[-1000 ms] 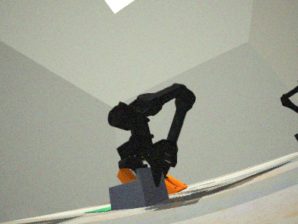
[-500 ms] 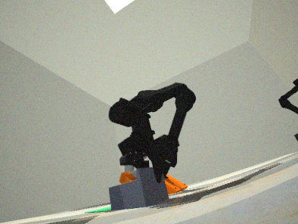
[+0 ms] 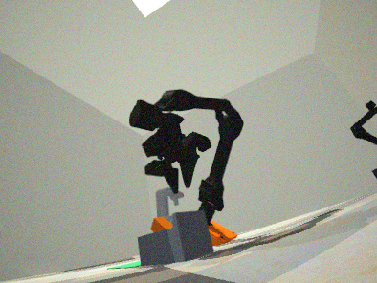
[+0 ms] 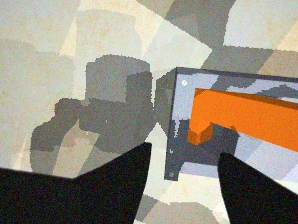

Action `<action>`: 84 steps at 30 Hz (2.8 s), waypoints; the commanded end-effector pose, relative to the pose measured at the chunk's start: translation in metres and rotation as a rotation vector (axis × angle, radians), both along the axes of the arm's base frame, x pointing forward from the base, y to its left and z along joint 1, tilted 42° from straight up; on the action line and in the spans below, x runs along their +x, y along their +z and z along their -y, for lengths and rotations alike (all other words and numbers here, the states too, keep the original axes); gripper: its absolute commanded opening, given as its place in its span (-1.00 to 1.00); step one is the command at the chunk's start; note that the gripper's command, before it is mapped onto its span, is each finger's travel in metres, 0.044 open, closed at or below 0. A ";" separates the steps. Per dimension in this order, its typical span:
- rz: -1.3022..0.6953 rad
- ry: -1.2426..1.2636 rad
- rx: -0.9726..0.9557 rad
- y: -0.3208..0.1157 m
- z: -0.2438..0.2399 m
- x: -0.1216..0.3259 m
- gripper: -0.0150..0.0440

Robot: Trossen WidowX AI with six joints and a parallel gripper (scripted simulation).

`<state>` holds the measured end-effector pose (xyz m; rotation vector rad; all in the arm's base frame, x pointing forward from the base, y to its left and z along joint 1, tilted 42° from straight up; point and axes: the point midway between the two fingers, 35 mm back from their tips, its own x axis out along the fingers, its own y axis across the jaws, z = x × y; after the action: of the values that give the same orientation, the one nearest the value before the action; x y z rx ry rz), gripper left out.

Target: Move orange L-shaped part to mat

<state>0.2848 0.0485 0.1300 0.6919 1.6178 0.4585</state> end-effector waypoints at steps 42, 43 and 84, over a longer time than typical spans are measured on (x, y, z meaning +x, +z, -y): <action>0.676 0.770 0.064 -0.029 0.043 -0.001 0.46; 0.732 0.833 0.070 -0.032 0.046 -0.001 0.46; 1.039 1.177 0.105 -0.073 0.040 -0.007 0.46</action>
<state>0.2779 0.0047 0.0605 -0.5145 0.8191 1.4588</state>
